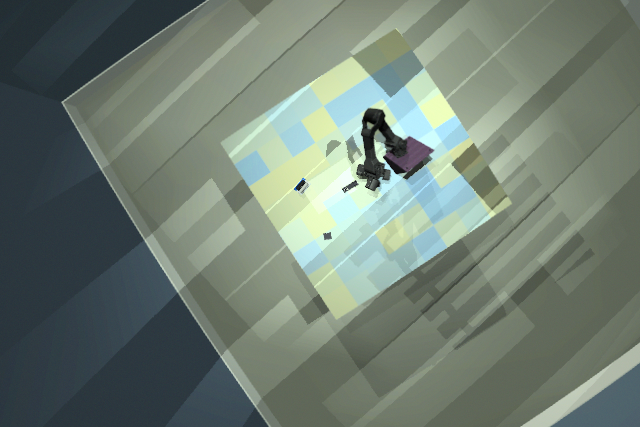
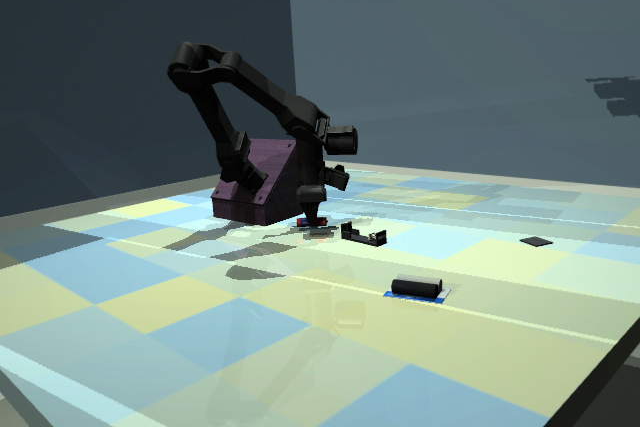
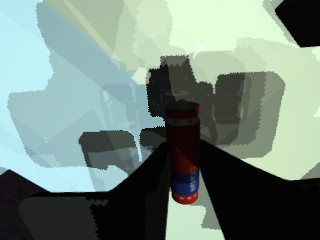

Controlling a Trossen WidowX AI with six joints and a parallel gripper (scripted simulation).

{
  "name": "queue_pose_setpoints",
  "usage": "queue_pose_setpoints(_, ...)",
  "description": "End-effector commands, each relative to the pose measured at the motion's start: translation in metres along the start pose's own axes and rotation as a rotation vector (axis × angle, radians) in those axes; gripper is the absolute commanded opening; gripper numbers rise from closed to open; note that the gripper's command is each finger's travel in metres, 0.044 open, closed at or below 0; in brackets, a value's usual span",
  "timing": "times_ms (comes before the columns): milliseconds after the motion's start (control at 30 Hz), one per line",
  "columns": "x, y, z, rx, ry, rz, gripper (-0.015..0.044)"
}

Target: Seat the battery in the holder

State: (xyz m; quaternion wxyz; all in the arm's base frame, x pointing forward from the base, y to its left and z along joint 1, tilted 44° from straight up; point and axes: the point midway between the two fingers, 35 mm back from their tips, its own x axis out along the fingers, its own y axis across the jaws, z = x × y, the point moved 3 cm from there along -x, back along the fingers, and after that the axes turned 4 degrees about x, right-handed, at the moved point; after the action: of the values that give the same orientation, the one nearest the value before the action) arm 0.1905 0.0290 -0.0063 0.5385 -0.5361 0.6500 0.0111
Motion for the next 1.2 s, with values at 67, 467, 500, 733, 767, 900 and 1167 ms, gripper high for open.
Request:
queue_pose_setpoints(67,-0.031,-0.001,0.004,0.008,-0.017,0.000,0.0060)
queue_pose_setpoints(467,-0.047,-0.012,0.017,-0.288,-0.018,-0.003,0.0060)
queue_pose_setpoints(500,-0.048,-0.014,0.019,-0.334,-0.018,-0.004,0.0060)
queue_pose_setpoints(733,-0.053,-0.026,0.035,-0.653,-0.019,-0.006,0.0060)
queue_pose_setpoints(767,-0.054,-0.027,0.037,-0.699,-0.018,-0.007,0.0060)
queue_pose_setpoints(900,-0.057,-0.034,0.045,-0.882,-0.018,-0.009,0.0060)
queue_pose_setpoints(1167,-0.062,-0.049,0.062,-1.249,-0.016,-0.013,0.0060)
